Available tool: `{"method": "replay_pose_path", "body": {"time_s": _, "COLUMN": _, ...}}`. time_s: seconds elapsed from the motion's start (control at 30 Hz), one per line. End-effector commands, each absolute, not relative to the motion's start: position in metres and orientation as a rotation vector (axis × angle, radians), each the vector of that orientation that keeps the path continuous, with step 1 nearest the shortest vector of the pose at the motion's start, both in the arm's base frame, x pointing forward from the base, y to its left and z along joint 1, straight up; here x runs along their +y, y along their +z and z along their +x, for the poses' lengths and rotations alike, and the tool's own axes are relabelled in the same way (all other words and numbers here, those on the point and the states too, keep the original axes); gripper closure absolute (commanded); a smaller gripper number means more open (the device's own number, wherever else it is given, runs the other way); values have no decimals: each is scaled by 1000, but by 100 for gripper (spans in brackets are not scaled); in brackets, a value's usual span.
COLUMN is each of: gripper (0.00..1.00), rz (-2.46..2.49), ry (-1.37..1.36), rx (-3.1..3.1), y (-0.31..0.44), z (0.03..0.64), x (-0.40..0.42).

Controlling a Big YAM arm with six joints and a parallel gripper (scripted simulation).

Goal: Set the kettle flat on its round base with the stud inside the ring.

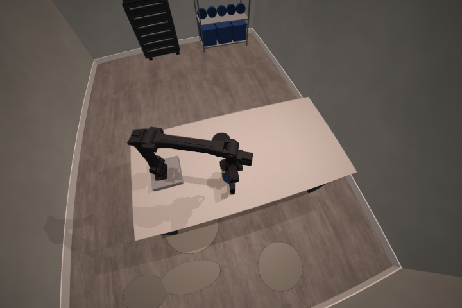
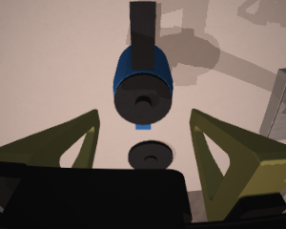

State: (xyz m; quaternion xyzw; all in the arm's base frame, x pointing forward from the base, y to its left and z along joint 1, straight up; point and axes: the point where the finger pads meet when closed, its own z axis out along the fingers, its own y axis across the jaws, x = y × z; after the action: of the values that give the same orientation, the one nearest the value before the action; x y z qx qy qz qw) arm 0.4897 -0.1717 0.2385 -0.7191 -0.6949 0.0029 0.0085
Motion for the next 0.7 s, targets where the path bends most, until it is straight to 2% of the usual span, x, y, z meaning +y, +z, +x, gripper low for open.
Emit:
{"method": "replay_pose_path", "body": {"time_s": 0.0, "gripper": 26, "rz": -2300, "ry": -18, "rx": -2175, "y": 256, "z": 501, "x": -180}}
{"method": "replay_pose_path", "body": {"time_s": 0.67, "gripper": 26, "rz": -2296, "ry": -11, "rx": -2169, "y": 254, "z": 500, "x": -184}}
